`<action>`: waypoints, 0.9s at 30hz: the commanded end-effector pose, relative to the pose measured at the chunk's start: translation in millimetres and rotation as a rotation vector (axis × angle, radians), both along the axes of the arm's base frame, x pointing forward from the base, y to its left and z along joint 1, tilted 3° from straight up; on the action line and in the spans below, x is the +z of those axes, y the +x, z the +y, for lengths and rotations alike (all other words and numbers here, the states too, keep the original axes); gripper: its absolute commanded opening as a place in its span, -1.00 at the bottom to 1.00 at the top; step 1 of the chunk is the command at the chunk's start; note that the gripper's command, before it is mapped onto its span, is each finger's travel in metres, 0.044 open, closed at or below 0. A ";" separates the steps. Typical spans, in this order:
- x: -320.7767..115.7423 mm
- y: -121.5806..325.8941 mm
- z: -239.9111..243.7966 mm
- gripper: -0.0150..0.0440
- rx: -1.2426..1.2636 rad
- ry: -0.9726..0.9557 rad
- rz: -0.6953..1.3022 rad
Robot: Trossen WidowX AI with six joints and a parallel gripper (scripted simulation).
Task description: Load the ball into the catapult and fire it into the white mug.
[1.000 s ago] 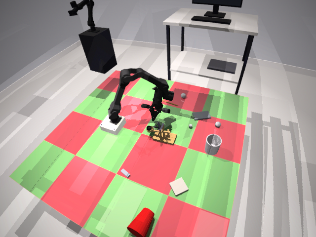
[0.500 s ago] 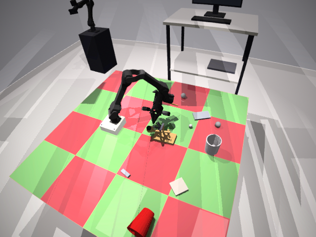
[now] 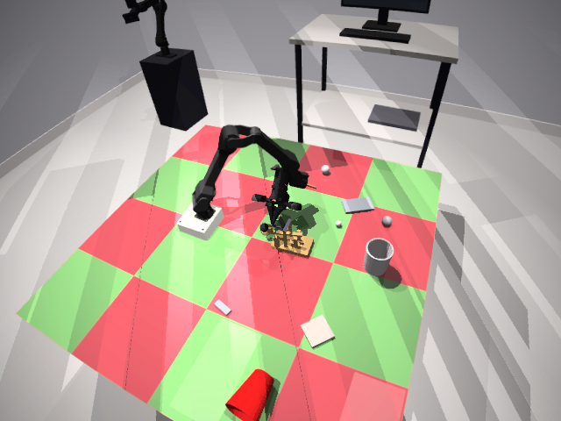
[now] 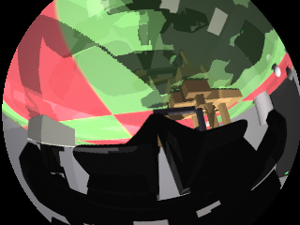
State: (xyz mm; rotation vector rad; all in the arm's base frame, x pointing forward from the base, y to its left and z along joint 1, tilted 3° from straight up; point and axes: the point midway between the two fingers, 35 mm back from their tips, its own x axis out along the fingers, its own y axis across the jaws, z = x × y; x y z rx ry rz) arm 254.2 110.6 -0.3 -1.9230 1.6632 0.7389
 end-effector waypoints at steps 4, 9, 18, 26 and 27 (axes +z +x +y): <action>-23.4 -1.0 -2.8 -0.49 0.005 -0.007 0.006; -4.0 1.0 11.1 -0.49 0.019 0.003 0.004; 97.5 -11.3 60.3 -0.49 0.081 0.047 -0.004; 83.9 4.4 59.7 0.04 0.023 0.108 -0.053; 83.9 8.3 60.4 0.13 0.003 0.127 -0.067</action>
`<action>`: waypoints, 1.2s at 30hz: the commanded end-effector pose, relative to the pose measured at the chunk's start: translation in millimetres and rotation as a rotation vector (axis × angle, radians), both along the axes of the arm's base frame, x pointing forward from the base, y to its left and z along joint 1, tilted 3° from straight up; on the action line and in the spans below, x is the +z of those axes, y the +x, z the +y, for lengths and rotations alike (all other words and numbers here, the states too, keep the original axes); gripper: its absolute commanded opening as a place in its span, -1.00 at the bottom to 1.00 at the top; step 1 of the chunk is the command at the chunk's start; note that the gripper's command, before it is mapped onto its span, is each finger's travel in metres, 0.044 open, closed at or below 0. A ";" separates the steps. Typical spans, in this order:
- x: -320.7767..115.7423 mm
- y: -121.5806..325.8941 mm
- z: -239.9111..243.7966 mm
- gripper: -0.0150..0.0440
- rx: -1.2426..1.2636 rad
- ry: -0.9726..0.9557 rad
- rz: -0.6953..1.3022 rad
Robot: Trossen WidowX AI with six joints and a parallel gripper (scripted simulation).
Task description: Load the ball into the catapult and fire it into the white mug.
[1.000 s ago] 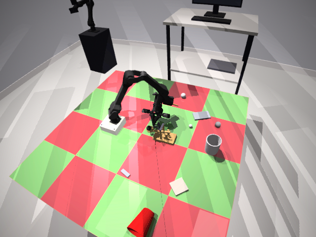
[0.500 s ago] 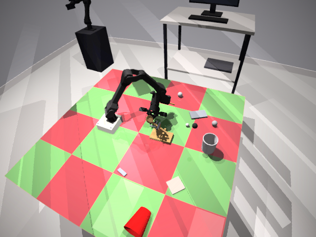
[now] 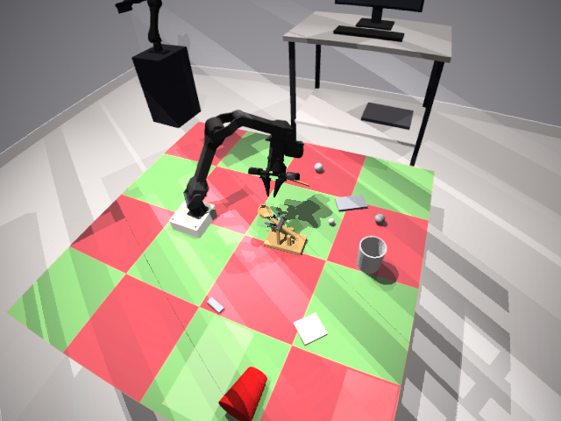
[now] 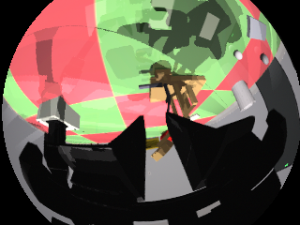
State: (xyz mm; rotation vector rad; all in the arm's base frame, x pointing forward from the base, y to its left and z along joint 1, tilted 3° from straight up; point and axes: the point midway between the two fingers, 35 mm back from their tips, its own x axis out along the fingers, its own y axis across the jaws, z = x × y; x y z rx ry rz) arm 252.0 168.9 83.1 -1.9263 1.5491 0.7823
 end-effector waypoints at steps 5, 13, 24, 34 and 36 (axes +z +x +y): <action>1.3 31.2 6.3 0.58 -0.161 0.161 -0.100; 6.9 69.4 13.9 1.00 -0.340 0.344 -0.204; 24.0 118.2 11.0 1.00 -0.549 0.555 -0.344; 42.5 162.0 5.1 1.00 -0.710 0.736 -0.459; 48.5 174.7 2.8 1.00 -0.746 0.785 -0.487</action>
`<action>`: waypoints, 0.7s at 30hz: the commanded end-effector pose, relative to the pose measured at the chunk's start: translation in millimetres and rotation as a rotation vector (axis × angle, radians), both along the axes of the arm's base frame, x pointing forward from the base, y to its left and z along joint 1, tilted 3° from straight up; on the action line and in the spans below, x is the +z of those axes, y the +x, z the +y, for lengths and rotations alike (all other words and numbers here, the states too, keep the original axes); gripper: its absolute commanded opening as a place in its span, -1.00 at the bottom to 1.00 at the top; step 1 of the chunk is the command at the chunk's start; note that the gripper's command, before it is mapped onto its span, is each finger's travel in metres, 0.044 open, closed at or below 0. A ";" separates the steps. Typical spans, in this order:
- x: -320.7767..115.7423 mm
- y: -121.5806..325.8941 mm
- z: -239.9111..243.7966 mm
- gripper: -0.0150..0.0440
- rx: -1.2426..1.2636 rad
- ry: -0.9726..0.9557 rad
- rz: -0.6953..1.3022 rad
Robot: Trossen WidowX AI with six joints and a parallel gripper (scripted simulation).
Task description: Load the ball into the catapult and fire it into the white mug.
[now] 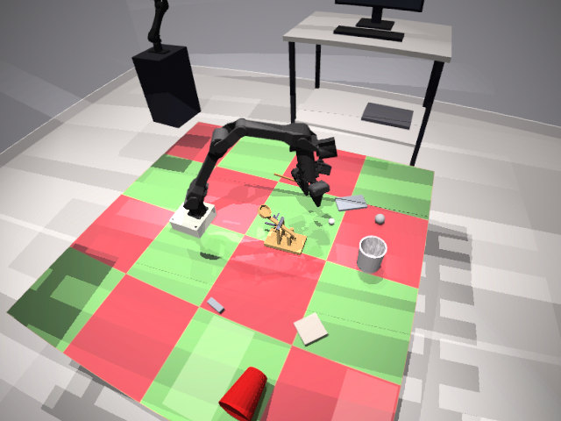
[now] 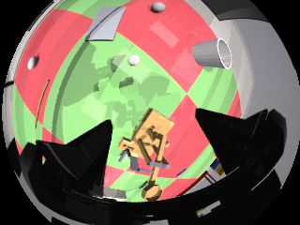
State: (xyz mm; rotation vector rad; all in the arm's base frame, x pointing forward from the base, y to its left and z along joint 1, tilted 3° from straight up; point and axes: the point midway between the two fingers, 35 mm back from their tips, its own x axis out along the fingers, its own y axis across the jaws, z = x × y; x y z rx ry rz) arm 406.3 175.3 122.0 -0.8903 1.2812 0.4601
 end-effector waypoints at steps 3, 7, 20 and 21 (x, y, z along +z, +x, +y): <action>19.6 39.3 -8.1 1.00 -0.120 0.147 -0.101; 34.6 64.1 -16.3 1.00 -0.186 0.238 -0.167; 99.5 139.5 -62.7 1.00 -0.371 0.532 -0.409; 105.2 144.4 -67.2 1.00 -0.382 0.553 -0.428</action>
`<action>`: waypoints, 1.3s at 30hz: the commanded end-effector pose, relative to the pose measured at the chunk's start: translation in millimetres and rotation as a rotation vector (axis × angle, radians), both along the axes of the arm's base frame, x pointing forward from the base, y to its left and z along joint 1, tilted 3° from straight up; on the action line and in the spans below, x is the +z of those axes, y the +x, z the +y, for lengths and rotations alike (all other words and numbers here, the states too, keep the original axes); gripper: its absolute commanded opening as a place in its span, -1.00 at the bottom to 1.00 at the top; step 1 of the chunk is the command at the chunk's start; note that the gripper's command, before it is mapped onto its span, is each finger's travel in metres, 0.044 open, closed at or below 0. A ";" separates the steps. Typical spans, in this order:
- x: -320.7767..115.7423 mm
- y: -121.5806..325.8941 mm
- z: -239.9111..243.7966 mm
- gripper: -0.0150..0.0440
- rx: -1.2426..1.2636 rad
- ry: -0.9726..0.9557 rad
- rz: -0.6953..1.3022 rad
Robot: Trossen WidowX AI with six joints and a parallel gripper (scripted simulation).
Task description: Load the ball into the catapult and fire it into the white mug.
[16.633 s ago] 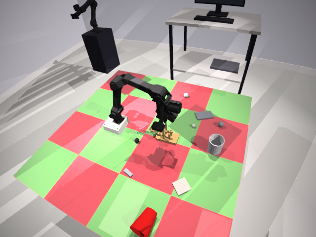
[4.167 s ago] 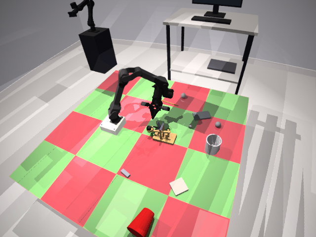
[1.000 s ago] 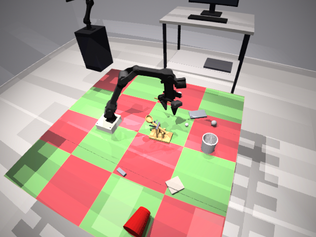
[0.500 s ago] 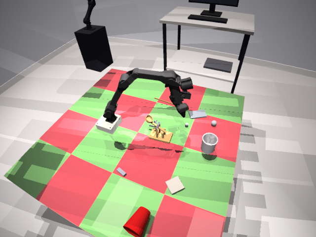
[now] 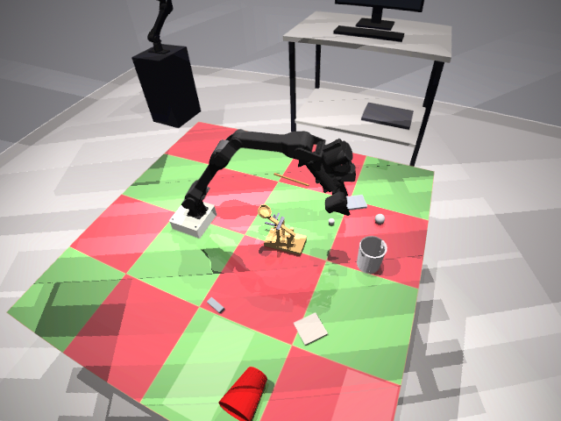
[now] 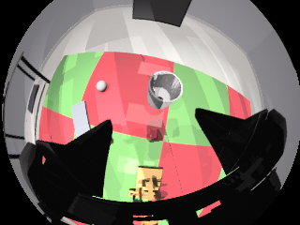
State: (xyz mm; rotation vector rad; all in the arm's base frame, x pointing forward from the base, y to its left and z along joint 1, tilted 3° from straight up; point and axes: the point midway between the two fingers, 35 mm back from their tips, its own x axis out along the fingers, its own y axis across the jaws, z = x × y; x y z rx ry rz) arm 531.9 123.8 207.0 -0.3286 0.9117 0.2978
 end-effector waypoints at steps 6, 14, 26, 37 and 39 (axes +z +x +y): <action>46.6 38.4 -37.4 1.00 -0.096 0.163 -0.162; 46.6 38.4 -37.4 1.00 -0.096 0.163 -0.162; 49.9 34.9 -30.5 1.00 -0.096 0.164 -0.161; 48.5 35.1 -30.4 1.00 -0.090 0.162 -0.159; 48.5 35.1 -30.4 1.00 -0.090 0.162 -0.159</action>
